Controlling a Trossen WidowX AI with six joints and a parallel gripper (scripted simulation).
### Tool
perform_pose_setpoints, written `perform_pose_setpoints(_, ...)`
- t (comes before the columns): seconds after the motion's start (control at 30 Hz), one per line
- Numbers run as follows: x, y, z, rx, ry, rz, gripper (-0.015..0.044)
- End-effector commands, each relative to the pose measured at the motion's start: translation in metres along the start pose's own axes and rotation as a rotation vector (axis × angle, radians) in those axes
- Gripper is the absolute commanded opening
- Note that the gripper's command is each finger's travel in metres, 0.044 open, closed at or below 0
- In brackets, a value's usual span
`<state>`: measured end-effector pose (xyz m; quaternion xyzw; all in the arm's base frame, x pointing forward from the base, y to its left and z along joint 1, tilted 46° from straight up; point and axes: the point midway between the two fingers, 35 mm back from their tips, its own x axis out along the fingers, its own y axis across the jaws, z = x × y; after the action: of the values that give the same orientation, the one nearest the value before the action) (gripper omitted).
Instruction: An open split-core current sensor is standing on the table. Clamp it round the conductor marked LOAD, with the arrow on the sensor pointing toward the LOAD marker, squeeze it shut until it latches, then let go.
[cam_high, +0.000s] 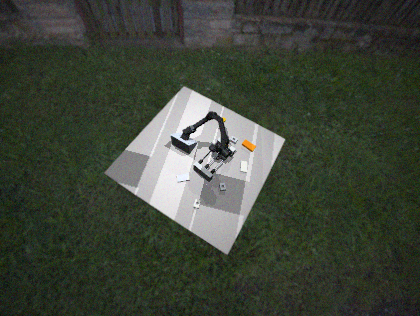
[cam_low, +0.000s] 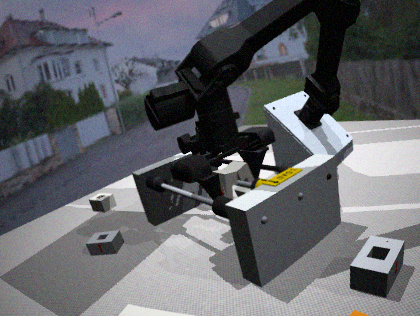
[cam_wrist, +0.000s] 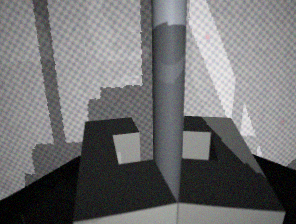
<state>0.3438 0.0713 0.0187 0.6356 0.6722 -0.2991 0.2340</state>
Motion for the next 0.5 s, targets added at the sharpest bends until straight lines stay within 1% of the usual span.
perform_pose_setpoints(0.0, -0.0004, 0.0002, -0.0002, 0.000, 0.003, 0.002, 0.0000)
perform_pose_setpoints(0.47, -0.0004, 0.0002, -0.0002, 0.000, 0.003, 0.002, 0.0000)
